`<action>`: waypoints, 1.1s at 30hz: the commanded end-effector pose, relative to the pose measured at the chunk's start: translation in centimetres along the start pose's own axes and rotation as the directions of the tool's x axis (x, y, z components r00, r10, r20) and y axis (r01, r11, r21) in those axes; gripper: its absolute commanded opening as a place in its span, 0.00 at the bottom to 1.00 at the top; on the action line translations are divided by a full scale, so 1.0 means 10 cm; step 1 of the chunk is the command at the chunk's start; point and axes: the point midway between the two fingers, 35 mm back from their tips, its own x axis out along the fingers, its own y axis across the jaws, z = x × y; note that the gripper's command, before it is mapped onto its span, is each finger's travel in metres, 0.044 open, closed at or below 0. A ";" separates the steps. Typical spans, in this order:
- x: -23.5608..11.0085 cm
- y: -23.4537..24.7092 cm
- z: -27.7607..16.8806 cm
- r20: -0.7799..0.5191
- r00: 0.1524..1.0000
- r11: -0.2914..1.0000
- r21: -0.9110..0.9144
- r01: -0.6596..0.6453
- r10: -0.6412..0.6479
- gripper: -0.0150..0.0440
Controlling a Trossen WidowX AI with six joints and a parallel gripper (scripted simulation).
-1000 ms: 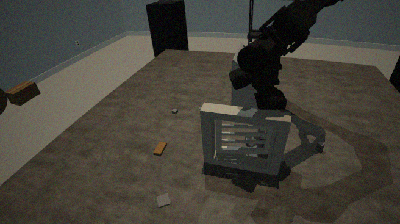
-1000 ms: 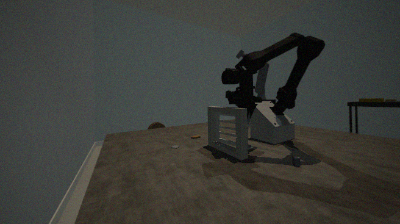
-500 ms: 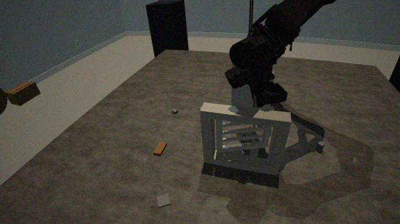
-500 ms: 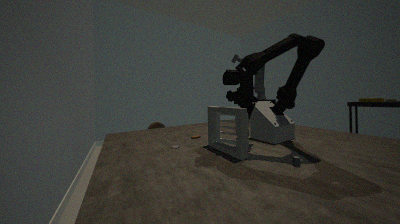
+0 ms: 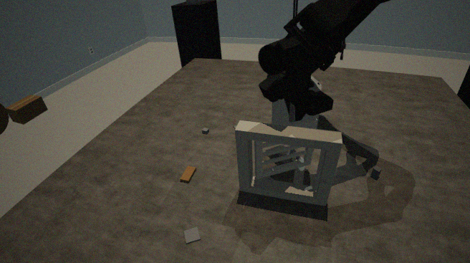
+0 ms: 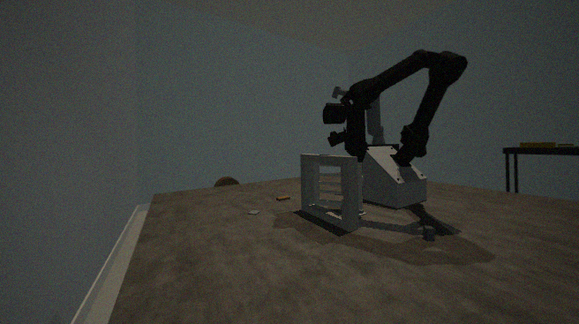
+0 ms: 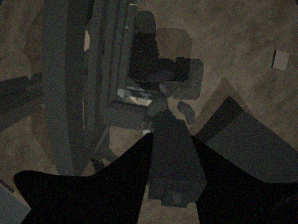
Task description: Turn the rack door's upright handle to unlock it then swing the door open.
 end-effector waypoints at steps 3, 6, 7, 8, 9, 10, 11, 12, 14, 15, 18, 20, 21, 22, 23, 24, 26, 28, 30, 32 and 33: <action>0.01 -0.09 0.03 0.004 1.000 0.993 -0.120 -0.005 0.005 0.28; 0.01 -0.14 0.05 0.004 1.000 0.987 -0.160 -0.004 0.005 0.28; 0.01 -0.16 0.06 0.004 1.000 0.985 -0.174 -0.004 0.005 0.28; 0.01 -0.18 0.07 0.004 1.000 0.982 -0.189 -0.004 0.005 0.28; 0.01 -0.20 0.08 0.004 1.000 0.979 -0.204 -0.004 0.005 0.28; 0.01 -0.21 0.08 0.004 1.000 0.976 -0.218 -0.003 0.004 0.28; 0.01 -0.23 0.09 0.004 1.000 0.973 -0.232 -0.003 0.004 0.28; 0.01 -0.25 0.10 0.004 1.000 0.969 -0.246 -0.003 0.004 0.28; 0.01 -0.29 0.12 0.004 1.000 0.962 -0.274 -0.003 0.004 0.28; 0.01 -0.30 0.13 0.005 1.000 0.958 -0.288 -0.002 0.004 0.28; 0.01 -0.35 0.15 0.005 1.000 0.944 -0.329 -0.002 0.004 0.28; 0.01 -0.39 0.17 0.005 1.000 0.934 -0.356 -0.002 0.004 0.28; 0.01 -0.40 0.18 0.005 1.000 0.929 -0.370 -0.001 0.004 0.28; 0.01 -0.42 0.20 0.005 1.000 0.924 -0.383 -0.001 0.003 0.28; 0.01 -0.44 0.21 0.005 1.000 0.918 -0.396 -0.001 0.003 0.28; 0.01 -0.45 0.22 0.005 1.000 0.912 -0.409 -0.001 0.003 0.28; 0.01 -0.48 0.24 0.005 1.000 0.901 -0.435 -0.001 0.003 0.28; 0.01 -0.51 0.26 0.006 1.000 0.888 -0.460 0.000 0.003 0.28; 0.01 -0.54 0.29 0.006 1.000 0.875 -0.485 0.000 0.003 0.28; 0.01 -0.57 0.31 0.006 1.000 0.859 -0.512 0.001 0.003 0.28; 0.01 -0.59 0.33 0.006 1.000 0.851 -0.525 0.001 0.003 0.28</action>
